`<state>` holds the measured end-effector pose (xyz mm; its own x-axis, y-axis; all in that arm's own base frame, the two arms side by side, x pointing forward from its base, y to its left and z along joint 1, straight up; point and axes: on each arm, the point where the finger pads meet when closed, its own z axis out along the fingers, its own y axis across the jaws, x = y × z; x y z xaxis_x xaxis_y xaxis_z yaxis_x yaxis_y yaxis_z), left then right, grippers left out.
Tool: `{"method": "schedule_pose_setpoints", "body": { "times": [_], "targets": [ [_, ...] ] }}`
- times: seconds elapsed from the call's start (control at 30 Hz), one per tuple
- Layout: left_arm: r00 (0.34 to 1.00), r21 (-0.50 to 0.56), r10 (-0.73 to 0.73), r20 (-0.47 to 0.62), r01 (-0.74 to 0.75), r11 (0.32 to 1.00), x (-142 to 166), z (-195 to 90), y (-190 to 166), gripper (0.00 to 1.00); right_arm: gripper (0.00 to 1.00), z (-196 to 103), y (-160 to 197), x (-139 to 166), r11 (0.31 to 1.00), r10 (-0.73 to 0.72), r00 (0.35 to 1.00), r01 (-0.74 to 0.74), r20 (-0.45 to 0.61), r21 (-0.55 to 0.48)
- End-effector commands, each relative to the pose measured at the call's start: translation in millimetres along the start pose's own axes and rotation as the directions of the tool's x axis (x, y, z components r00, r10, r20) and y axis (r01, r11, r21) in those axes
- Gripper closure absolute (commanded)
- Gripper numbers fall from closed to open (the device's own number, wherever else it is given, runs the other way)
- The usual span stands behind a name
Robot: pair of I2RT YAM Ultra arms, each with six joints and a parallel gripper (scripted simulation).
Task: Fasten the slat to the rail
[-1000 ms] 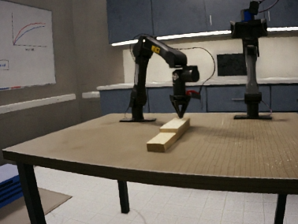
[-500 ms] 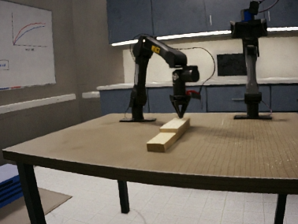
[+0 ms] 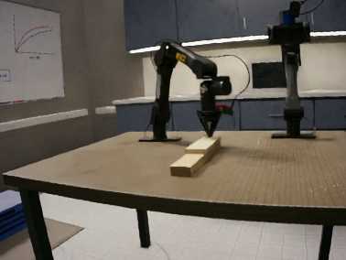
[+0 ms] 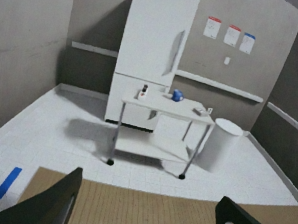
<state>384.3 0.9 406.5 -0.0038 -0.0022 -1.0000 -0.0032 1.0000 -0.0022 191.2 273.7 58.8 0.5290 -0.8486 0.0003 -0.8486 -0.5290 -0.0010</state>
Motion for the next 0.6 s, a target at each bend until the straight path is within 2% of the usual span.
{"method": "schedule_pose_setpoints", "body": {
  "times": [0.0, 0.57],
  "targets": [
    [1.000, 0.000, 0.000, 0.012, 0.000, 1.000, -4.6, -1.0, 0.0, 0.00, 0.88, 4.6, -1.4, -0.6, 1.000, 0.000, 1.000, 0.000, 0.004, 0.009],
    [1.000, 0.000, 0.000, 0.012, 0.000, 1.000, -4.6, -1.0, 0.0, 0.00, 0.88, 6.6, -1.3, -0.6, 1.000, 0.000, 1.000, 0.000, 0.004, 0.008]
  ]
}}
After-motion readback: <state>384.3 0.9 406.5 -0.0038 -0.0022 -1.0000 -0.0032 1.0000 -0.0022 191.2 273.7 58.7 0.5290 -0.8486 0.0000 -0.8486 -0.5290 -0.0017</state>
